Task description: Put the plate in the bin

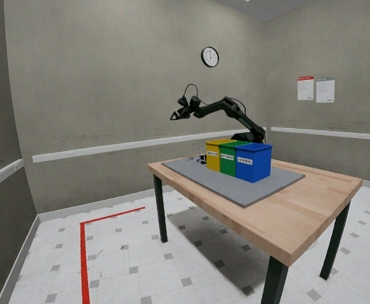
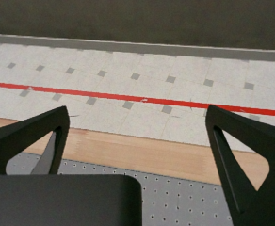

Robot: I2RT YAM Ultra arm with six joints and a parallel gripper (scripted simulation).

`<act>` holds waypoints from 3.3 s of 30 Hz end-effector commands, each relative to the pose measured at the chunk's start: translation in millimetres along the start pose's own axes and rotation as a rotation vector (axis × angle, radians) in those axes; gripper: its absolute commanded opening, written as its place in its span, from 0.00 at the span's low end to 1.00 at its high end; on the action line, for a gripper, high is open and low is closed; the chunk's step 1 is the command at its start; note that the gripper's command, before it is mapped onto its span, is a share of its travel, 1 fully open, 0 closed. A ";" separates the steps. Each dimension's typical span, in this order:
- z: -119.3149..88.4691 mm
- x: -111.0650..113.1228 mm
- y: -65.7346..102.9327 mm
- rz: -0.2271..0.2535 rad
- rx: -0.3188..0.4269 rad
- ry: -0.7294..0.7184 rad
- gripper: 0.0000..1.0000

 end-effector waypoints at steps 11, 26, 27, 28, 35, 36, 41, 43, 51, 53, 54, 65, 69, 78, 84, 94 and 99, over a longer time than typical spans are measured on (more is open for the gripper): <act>39.4 4.7 17.1 -0.029 -0.064 0.073 1.00; 35.3 -7.4 18.7 -0.069 -0.066 0.053 1.00; 35.3 -7.4 18.7 -0.069 -0.066 0.053 1.00; 35.3 -7.4 18.7 -0.069 -0.066 0.053 1.00; 35.4 -7.3 18.7 -0.069 -0.066 0.055 1.00; 35.6 -7.0 18.7 -0.068 -0.067 0.056 1.00; 35.6 -7.0 18.7 -0.068 -0.067 0.054 1.00; 35.6 -7.0 18.7 -0.068 -0.067 0.054 1.00; 35.6 -7.0 18.7 -0.068 -0.067 0.054 1.00; 35.6 -7.0 18.7 -0.068 -0.067 0.054 1.00; 35.6 -7.0 18.7 -0.068 -0.067 0.054 1.00; 38.4 -12.2 20.3 -0.107 -0.068 0.053 1.00; 38.3 -12.3 20.3 -0.107 -0.068 0.052 1.00; 38.8 -11.8 20.2 -0.106 -0.069 0.055 1.00; 38.8 -11.8 20.2 -0.106 -0.069 0.055 1.00; 38.8 -11.8 20.2 -0.106 -0.069 0.055 1.00; 38.8 -11.8 20.2 -0.106 -0.069 0.055 1.00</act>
Point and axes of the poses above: the point where the finger pads meet when closed, its own y axis back along the fingers, its own x axis across the jaws, z = x × y, the point moved 1 cm from there along y, back along the fingers
